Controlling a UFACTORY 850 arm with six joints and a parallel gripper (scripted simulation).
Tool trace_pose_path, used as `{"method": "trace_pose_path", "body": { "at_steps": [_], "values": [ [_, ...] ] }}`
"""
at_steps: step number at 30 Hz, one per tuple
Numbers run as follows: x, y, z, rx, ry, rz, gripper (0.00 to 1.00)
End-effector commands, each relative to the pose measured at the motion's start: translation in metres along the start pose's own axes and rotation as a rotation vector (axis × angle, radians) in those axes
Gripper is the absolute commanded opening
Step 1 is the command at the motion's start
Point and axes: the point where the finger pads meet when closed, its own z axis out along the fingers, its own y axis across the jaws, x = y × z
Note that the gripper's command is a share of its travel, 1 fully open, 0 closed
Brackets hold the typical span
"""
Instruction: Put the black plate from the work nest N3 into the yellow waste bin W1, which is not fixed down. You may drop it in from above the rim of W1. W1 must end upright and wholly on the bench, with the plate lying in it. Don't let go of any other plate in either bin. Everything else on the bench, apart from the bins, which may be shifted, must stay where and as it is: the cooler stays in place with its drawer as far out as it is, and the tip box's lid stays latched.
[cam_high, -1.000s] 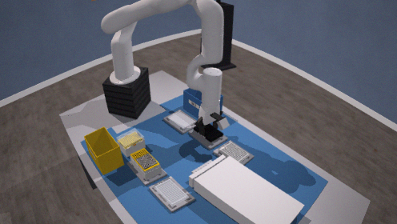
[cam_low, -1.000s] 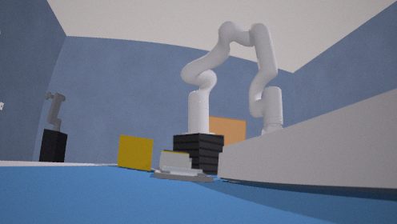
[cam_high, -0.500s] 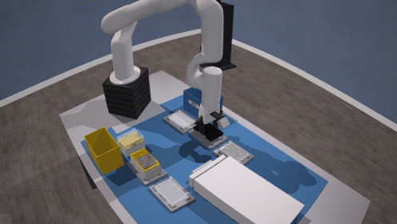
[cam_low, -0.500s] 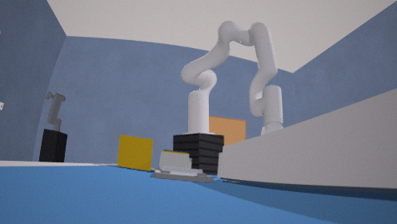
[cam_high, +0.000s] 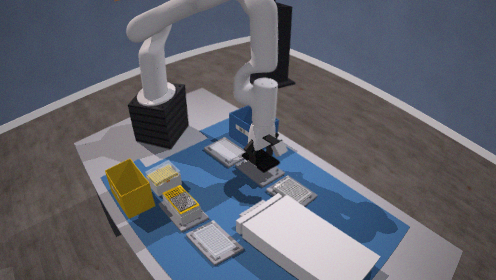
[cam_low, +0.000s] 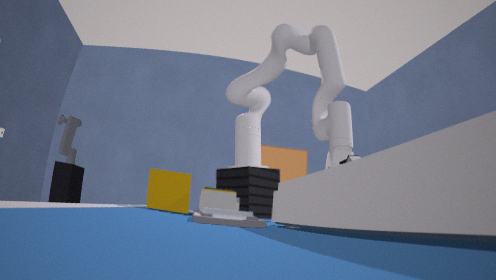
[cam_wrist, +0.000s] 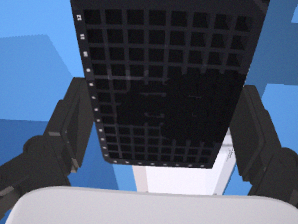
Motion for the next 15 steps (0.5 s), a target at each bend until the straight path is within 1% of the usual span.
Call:
{"method": "trace_pose_path", "body": {
  "at_steps": [1, 4, 15],
  "values": [
    [0.001, 0.0, -0.007, -0.001, -0.003, 0.0, 0.0],
    [0.001, 0.0, -0.009, -0.001, -0.003, 0.0, 0.0],
    [0.001, 0.0, -0.027, -0.001, -0.003, 0.0, 0.0]
  ]
}}
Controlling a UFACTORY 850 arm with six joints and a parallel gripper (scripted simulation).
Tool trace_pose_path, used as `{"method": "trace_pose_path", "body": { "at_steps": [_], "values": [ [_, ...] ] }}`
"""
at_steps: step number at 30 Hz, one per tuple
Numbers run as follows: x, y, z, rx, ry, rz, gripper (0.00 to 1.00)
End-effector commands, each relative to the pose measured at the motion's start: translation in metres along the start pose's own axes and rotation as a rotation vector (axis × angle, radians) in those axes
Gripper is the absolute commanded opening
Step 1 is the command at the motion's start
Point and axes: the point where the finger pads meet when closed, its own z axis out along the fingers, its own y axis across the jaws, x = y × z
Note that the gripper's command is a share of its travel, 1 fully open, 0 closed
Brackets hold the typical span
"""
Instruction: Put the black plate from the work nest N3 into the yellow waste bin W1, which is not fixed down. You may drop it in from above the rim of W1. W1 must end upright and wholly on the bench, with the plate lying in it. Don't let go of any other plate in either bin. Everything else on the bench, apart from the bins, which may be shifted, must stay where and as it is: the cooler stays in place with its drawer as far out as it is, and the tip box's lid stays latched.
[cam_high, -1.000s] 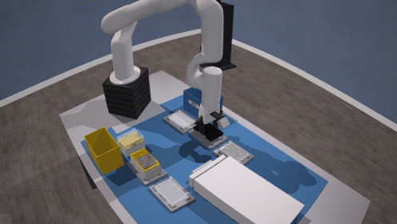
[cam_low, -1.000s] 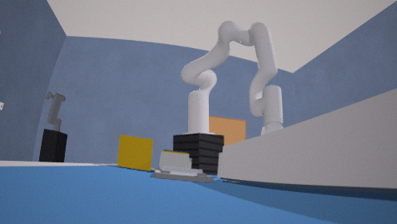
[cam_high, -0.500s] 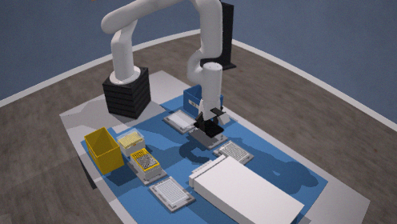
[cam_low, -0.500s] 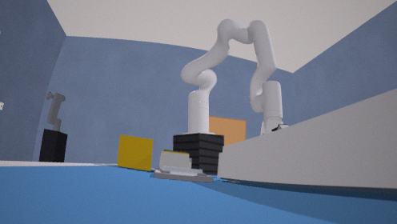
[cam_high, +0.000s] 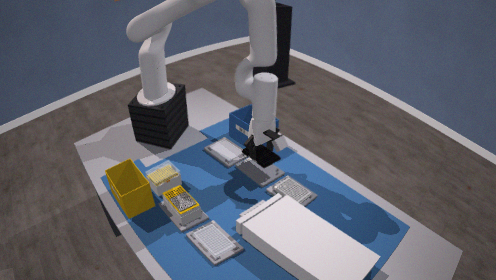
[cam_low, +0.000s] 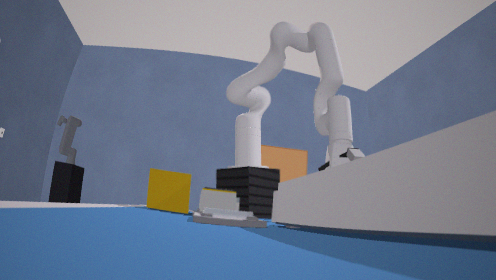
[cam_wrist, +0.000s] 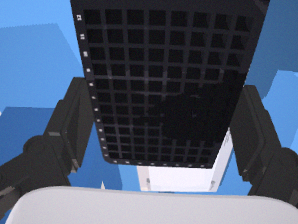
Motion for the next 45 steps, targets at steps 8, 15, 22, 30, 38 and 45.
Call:
{"method": "trace_pose_path", "body": {
  "at_steps": [8, 15, 22, 30, 38, 45],
  "values": [
    [0.001, 0.0, -0.016, -0.002, -0.006, 0.0, 0.0],
    [0.001, 0.0, -0.027, -0.002, -0.006, 0.0, 0.0],
    [0.001, -0.001, -0.037, -0.002, -0.006, 0.0, 0.0],
    [0.001, -0.001, -0.049, -0.002, -0.006, 0.0, 0.0],
    [0.001, -0.001, -0.062, -0.002, -0.006, 0.0, 0.0],
    [0.001, -0.001, -0.066, -0.002, -0.006, 0.0, 0.0]
  ]
}}
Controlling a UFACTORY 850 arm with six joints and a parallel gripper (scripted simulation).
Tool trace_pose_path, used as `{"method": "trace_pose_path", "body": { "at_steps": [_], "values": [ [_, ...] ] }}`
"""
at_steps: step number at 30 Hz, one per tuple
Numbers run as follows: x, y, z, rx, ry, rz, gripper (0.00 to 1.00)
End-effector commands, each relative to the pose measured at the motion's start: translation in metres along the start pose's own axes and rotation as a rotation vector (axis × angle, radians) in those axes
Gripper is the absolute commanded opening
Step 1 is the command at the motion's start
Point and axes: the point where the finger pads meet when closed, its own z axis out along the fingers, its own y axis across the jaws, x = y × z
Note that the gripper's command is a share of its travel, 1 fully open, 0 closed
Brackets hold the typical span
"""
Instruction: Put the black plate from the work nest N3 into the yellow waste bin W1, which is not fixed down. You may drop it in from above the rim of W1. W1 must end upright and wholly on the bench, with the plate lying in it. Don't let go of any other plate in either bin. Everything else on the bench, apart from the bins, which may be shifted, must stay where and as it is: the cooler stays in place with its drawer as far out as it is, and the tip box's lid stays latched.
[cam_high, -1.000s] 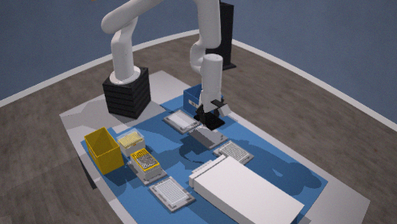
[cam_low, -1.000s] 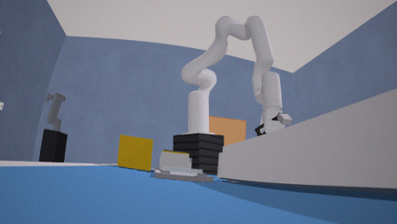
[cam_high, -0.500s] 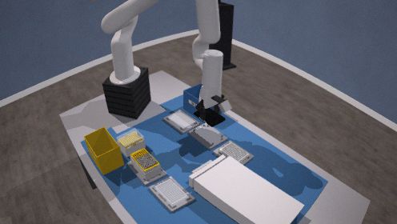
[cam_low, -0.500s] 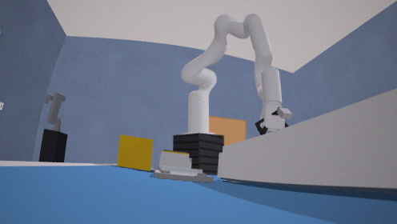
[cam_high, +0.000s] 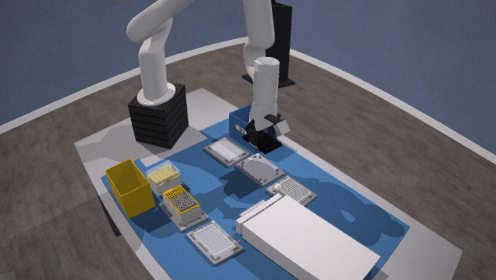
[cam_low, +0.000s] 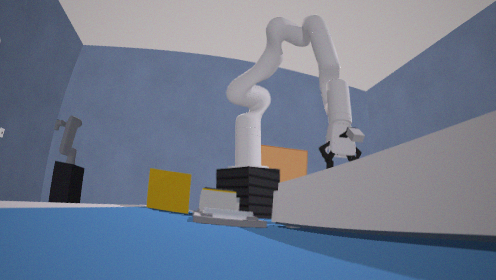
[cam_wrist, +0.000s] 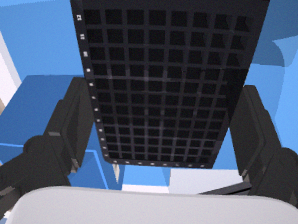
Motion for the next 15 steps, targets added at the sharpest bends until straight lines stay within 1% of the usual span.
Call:
{"method": "trace_pose_path", "body": {
  "at_steps": [1, 5, 6, 15],
  "values": [
    [0.001, 0.0, -0.001, 0.001, -0.002, 0.0, 0.0],
    [0.001, 0.0, -0.001, 0.001, -0.002, 0.0, 0.0],
    [0.0, 0.002, -0.001, 0.001, -0.002, -0.028, 0.0],
    [-0.005, 0.02, -0.002, 0.001, -0.003, -0.029, 0.0]
  ]
}}
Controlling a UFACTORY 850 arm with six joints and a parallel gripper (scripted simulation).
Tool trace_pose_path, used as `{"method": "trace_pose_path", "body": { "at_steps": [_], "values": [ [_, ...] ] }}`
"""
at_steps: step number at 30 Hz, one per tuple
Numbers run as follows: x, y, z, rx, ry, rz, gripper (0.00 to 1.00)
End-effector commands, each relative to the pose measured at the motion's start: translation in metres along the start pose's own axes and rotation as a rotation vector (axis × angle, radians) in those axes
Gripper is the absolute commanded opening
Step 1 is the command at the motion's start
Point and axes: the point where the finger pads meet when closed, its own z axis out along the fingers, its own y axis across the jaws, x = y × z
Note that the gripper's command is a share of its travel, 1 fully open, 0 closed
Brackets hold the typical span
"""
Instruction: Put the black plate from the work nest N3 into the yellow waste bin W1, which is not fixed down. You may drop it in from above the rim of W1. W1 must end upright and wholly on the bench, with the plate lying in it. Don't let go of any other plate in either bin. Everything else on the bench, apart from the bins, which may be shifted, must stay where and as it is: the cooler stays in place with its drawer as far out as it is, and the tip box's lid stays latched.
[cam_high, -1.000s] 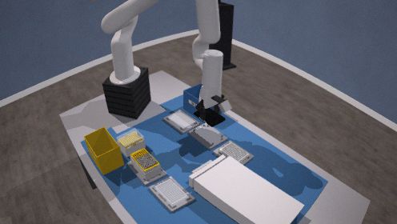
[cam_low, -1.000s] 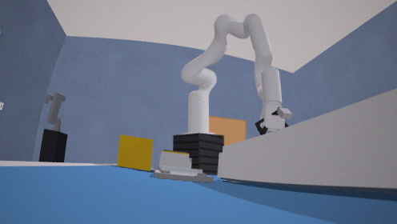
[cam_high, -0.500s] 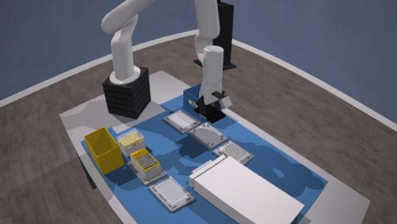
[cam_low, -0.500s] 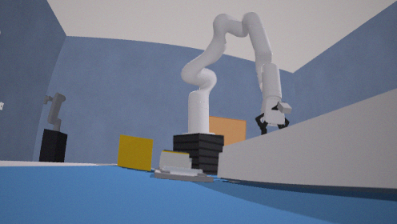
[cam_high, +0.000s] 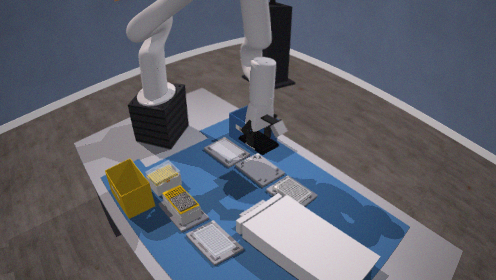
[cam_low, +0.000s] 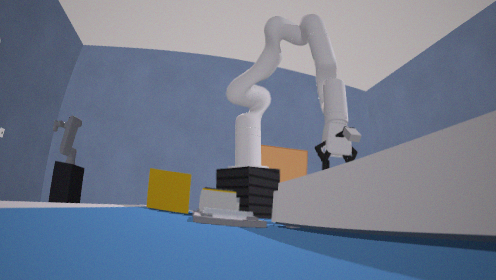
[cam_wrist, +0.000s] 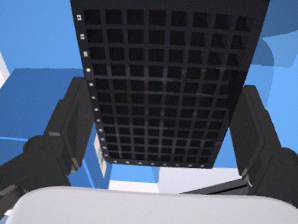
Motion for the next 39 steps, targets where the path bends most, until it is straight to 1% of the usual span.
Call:
{"method": "trace_pose_path", "body": {
  "at_steps": [1, 12, 14, 29, 31, 39],
  "values": [
    [-0.002, 0.009, -0.001, 0.0, 0.004, 0.0, 0.0],
    [-0.012, 0.037, -0.001, 0.0, 0.004, 0.0, 0.0],
    [-0.012, 0.037, -0.001, 0.0, 0.004, 0.0, 0.0],
    [-0.024, 0.075, 0.0, 0.0, 0.004, 0.0, 0.0],
    [-0.024, 0.075, 0.0, 0.0, 0.004, 0.0, 0.0],
    [-0.031, 0.095, 0.0, 0.0, 0.004, 0.0, 0.0]
  ]
}}
